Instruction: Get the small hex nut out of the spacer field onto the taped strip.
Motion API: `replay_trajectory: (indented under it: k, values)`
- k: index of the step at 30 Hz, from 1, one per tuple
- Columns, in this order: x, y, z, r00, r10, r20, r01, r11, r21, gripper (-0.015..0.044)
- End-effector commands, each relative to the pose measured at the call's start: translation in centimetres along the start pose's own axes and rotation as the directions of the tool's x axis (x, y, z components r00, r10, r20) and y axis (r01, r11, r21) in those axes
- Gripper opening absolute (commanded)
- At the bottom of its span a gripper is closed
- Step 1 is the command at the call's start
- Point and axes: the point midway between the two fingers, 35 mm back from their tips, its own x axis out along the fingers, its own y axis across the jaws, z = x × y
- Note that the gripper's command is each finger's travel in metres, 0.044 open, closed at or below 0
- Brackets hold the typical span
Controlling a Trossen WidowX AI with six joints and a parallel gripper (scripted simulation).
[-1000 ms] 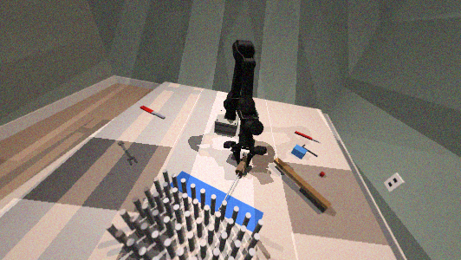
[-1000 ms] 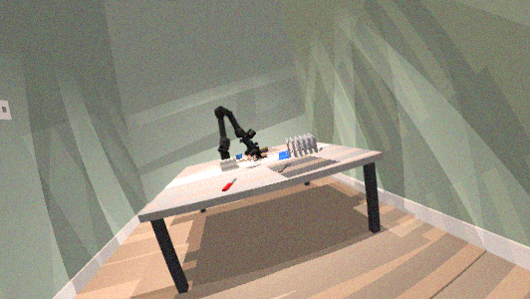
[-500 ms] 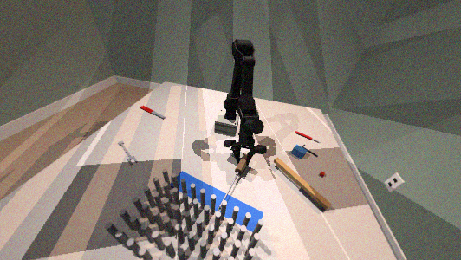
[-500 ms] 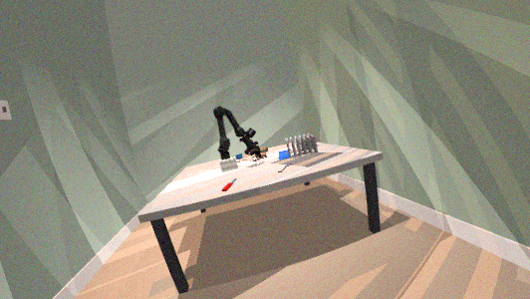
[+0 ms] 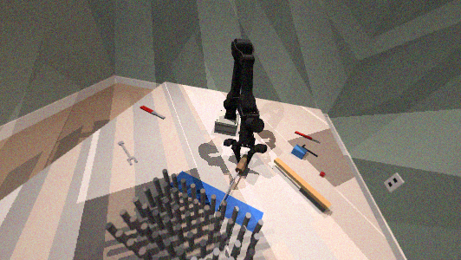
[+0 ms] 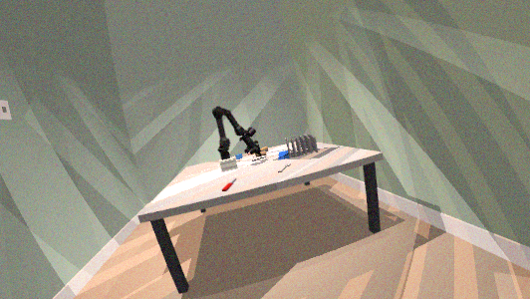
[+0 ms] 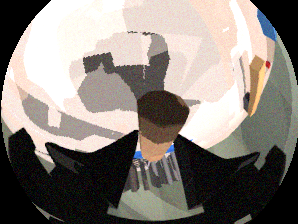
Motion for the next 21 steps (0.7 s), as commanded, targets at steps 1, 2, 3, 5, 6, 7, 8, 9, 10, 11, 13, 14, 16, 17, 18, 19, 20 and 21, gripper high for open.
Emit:
replay_trajectory:
  k: [1, 2, 3, 5, 6, 7, 8, 9, 10, 11, 13, 14, 16, 17, 18, 19, 20, 21]
  values:
    - [-0.3, -0.3, -0.2, 1.000, -0.009, -0.008, 0.009, 1.000, -0.002, 0.0000]
    - [-0.5, -0.4, -0.1, 1.000, -0.009, -0.008, 0.009, 1.000, -0.002, 0.0000]
    - [-0.6, -0.4, 0.1, 1.000, -0.009, -0.008, 0.009, 1.000, -0.002, 0.0000]
    - [-1.1, -0.4, 0.5, 1.000, -0.008, -0.007, 0.008, 1.000, -0.001, 0.0000]
    - [-1.3, -0.4, 0.8, 1.000, -0.008, -0.007, 0.008, 1.000, -0.001, 0.0000]
    - [-1.6, -0.3, 1.1, 1.000, -0.008, -0.007, 0.008, 1.000, -0.001, 0.0000]
    - [-1.8, -0.3, 1.5, 1.000, -0.008, -0.006, 0.008, 1.000, 0.000, 0.0000]
    - [-2.1, -0.3, 1.8, 1.000, -0.007, -0.006, 0.007, 1.000, 0.000, 0.0000]
    - [-2.3, -0.3, 2.2, 1.000, -0.007, -0.006, 0.007, 1.000, 0.000, 0.0000]
    - [-2.6, -0.2, 2.6, 1.000, -0.007, -0.005, 0.007, 1.000, 0.000, 0.0000]
    - [-2.9, -0.2, 3.0, 1.000, -0.007, -0.006, 0.007, 1.000, 0.001, 0.0000]
    - [-3.0, -0.2, 2.9, 1.000, -0.007, -0.006, 0.007, 1.000, 0.001, 0.0000]
    - [-3.2, -0.4, 2.6, 1.000, -0.007, -0.006, 0.007, 1.000, 0.001, 0.0000]
    - [-3.4, -0.6, 2.4, 1.000, -0.007, -0.006, 0.007, 1.000, 0.001, 0.0000]
    - [-3.6, -0.8, 2.2, 1.000, -0.008, -0.006, 0.008, 1.000, 0.001, 0.0000]
    - [-3.9, -1.1, 1.9, 1.000, -0.008, -0.006, 0.008, 1.000, 0.001, 0.0000]
    - [-4.2, -1.3, 1.5, 1.000, -0.008, -0.007, 0.008, 1.000, 0.001, 0.0000]
    - [-4.6, -1.5, 1.2, 1.000, -0.008, -0.007, 0.008, 1.000, 0.002, 0.0000]
